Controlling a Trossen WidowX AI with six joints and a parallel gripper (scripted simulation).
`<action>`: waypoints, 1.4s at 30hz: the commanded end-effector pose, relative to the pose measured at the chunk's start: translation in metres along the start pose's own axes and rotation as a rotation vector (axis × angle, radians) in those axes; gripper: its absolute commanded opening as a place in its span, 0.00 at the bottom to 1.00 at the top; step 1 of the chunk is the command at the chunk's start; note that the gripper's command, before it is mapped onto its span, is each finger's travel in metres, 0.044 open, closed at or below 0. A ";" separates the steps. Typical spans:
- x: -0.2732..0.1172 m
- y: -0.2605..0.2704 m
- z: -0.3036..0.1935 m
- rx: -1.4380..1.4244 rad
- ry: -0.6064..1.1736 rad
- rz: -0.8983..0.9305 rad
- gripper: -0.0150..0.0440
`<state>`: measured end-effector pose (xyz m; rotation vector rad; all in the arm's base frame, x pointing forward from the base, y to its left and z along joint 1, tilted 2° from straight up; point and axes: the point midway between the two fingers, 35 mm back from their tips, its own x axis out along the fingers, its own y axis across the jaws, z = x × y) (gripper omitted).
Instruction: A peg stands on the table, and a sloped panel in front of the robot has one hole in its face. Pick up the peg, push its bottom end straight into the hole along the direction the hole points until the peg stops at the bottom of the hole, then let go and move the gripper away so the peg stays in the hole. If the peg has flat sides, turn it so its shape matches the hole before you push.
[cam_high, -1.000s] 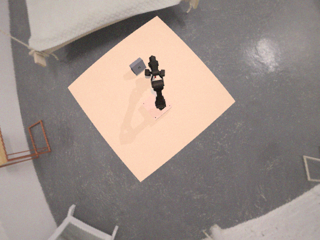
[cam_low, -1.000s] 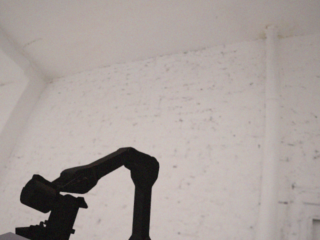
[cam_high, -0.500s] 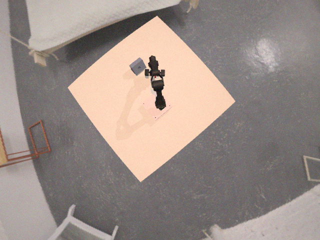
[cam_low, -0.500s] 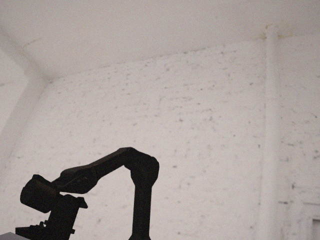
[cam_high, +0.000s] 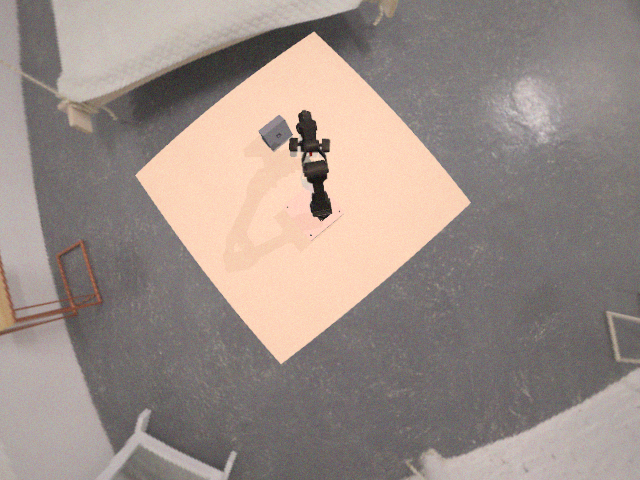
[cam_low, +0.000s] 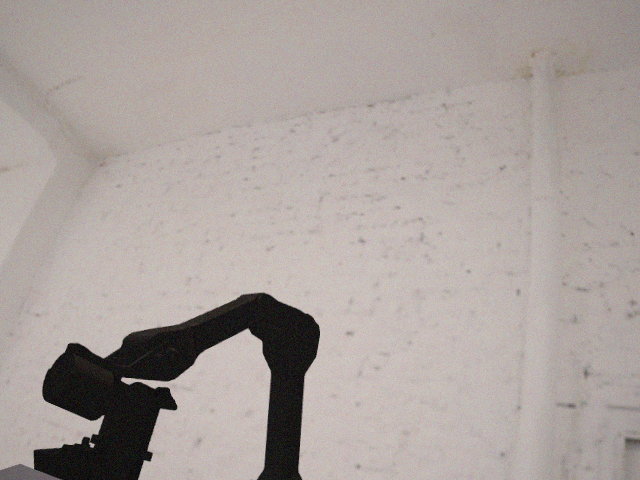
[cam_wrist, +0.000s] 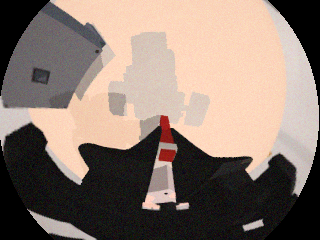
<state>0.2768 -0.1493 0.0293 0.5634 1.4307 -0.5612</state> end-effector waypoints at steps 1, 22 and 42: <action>-0.018 0.001 0.004 0.001 -0.012 0.004 0.25; -0.069 0.002 0.004 -0.007 -0.034 0.023 0.25; -0.063 0.008 0.006 -0.052 -0.123 0.084 0.25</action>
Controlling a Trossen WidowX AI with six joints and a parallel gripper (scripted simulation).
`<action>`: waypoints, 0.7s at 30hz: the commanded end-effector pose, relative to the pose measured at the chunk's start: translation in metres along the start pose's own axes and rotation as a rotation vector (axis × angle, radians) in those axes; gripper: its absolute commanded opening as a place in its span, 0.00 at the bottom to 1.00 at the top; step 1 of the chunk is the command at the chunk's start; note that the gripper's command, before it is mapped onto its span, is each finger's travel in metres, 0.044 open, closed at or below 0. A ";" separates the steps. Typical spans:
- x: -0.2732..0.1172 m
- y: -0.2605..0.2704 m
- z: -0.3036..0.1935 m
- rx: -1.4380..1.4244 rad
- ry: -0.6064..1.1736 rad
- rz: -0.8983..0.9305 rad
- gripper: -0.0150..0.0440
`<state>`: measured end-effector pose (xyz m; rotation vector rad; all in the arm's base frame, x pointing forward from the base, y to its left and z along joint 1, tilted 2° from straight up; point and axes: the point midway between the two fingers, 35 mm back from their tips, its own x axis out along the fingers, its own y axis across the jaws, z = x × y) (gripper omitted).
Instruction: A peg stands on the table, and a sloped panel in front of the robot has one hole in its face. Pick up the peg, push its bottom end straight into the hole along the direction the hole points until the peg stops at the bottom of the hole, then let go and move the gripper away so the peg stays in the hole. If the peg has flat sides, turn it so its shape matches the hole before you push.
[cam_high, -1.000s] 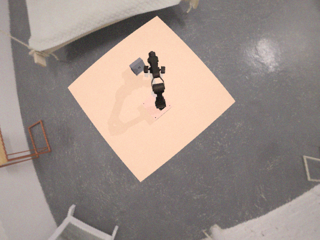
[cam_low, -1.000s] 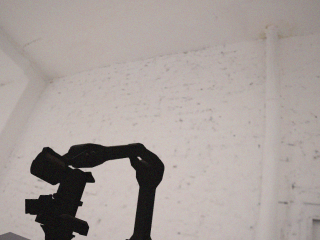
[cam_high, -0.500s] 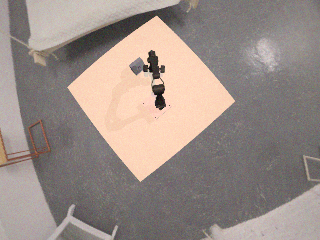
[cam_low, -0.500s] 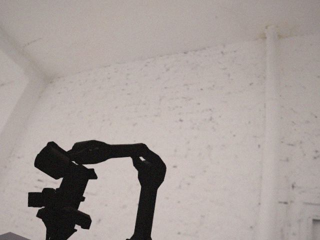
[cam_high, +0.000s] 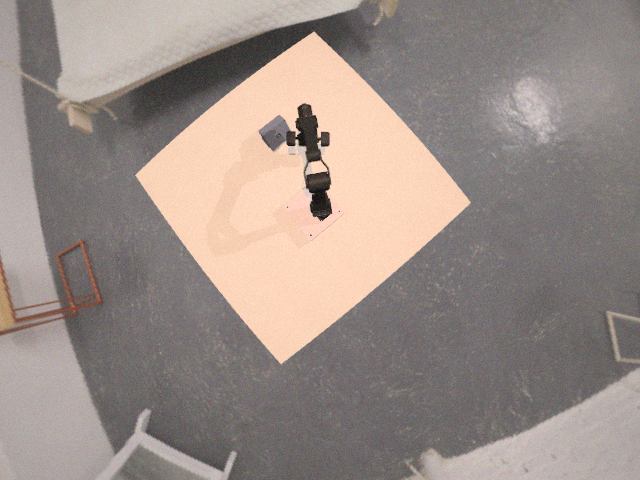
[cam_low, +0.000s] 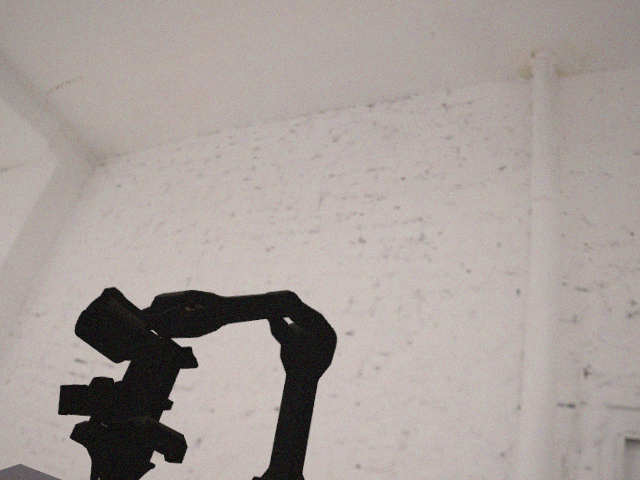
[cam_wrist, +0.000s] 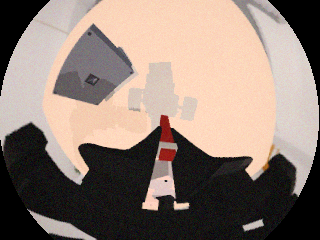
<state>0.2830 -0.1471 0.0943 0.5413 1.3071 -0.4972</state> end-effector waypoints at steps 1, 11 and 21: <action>0.002 0.001 -0.001 -0.013 -0.015 0.015 0.25; 0.004 0.004 0.000 -0.037 -0.060 0.044 0.25; 0.006 0.007 0.000 -0.062 -0.106 0.072 0.25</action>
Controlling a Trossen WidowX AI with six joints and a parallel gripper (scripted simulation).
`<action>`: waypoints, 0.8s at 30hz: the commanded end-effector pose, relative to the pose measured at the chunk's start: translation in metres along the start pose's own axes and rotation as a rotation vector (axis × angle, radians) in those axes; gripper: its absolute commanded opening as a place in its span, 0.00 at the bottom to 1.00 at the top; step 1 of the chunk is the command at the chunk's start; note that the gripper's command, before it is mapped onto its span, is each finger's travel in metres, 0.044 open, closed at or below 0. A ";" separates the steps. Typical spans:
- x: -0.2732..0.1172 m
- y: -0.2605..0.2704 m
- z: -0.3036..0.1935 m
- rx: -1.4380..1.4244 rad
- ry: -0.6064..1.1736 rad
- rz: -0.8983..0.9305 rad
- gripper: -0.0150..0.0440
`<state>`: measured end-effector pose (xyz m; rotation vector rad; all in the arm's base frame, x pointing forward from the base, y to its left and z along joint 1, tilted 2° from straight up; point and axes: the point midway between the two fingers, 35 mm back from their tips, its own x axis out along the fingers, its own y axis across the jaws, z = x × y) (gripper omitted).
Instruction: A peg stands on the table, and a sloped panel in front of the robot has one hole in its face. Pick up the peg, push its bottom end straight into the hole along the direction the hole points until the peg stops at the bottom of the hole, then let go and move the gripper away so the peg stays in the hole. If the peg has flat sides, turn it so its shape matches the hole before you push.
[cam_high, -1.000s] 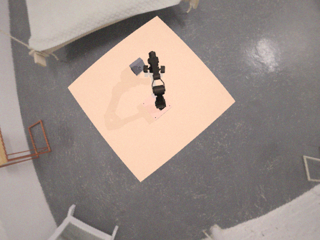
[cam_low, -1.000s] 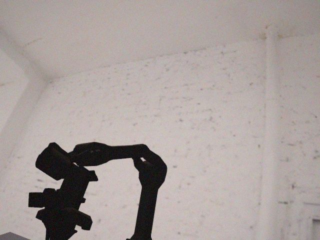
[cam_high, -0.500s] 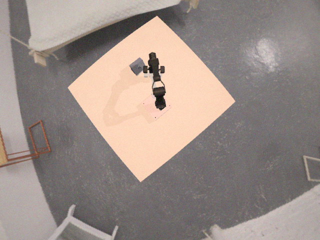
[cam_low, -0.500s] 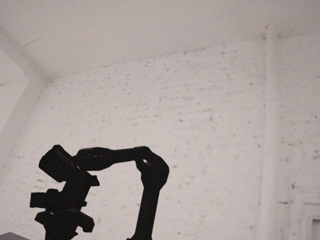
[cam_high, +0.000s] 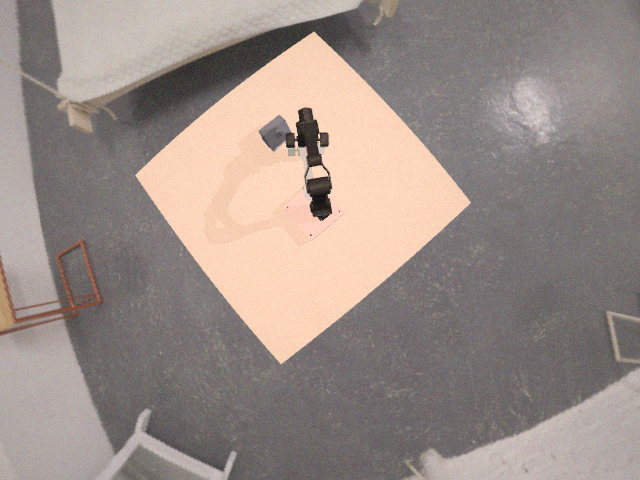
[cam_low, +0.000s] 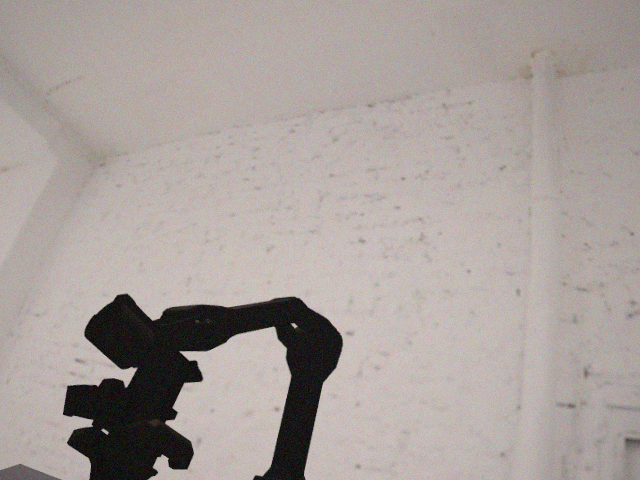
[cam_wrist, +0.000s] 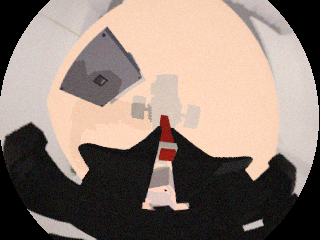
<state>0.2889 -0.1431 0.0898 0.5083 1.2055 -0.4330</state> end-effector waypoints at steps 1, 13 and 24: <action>0.001 0.001 -0.001 -0.014 -0.016 0.014 0.25; 0.003 0.005 -0.001 -0.046 -0.071 0.047 0.25; 0.005 0.008 -0.001 -0.076 -0.123 0.075 0.25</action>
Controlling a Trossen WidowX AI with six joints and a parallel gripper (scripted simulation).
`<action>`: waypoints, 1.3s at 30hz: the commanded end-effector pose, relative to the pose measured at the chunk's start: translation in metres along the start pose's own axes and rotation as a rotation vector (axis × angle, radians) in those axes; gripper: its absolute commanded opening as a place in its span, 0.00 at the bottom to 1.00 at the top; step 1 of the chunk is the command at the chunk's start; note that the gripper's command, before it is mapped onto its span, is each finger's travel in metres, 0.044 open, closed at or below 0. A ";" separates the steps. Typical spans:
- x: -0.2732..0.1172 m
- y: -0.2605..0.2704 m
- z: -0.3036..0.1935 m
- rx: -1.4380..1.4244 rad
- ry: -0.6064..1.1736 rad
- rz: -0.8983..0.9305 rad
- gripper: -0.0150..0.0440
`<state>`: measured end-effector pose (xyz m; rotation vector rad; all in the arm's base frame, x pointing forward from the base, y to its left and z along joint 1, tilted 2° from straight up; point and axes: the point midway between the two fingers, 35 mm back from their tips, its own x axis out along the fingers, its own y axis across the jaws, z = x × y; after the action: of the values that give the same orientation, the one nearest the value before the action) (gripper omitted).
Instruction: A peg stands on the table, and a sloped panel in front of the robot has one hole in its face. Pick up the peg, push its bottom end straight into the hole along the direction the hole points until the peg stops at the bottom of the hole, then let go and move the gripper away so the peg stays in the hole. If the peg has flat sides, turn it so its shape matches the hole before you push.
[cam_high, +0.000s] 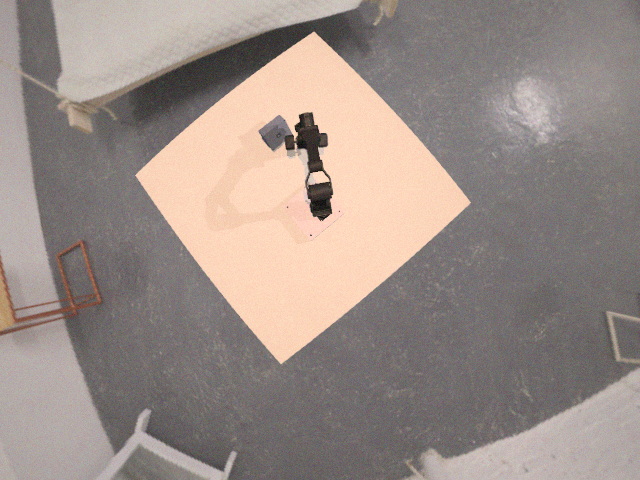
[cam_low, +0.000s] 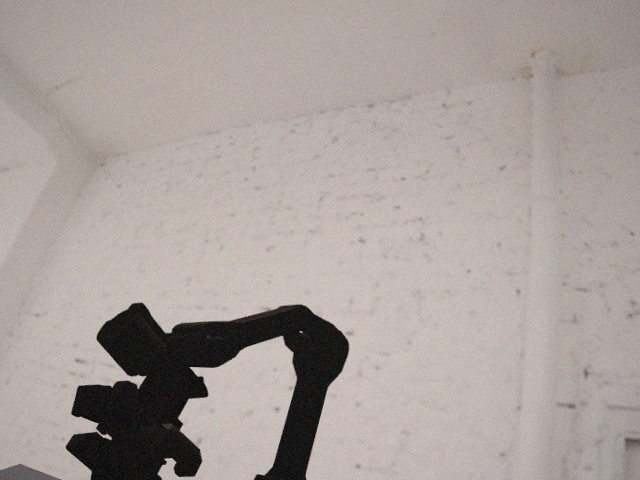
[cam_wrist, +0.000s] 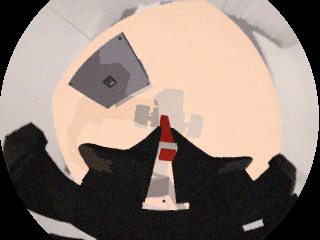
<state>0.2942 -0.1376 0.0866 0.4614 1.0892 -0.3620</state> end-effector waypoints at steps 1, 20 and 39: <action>0.001 0.001 -0.001 -0.015 -0.016 0.013 0.25; 0.002 0.007 -0.002 -0.071 -0.106 0.059 0.25; 0.002 0.012 -0.004 -0.130 -0.198 0.102 0.25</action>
<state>0.2986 -0.1266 0.0855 0.3659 0.9002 -0.2528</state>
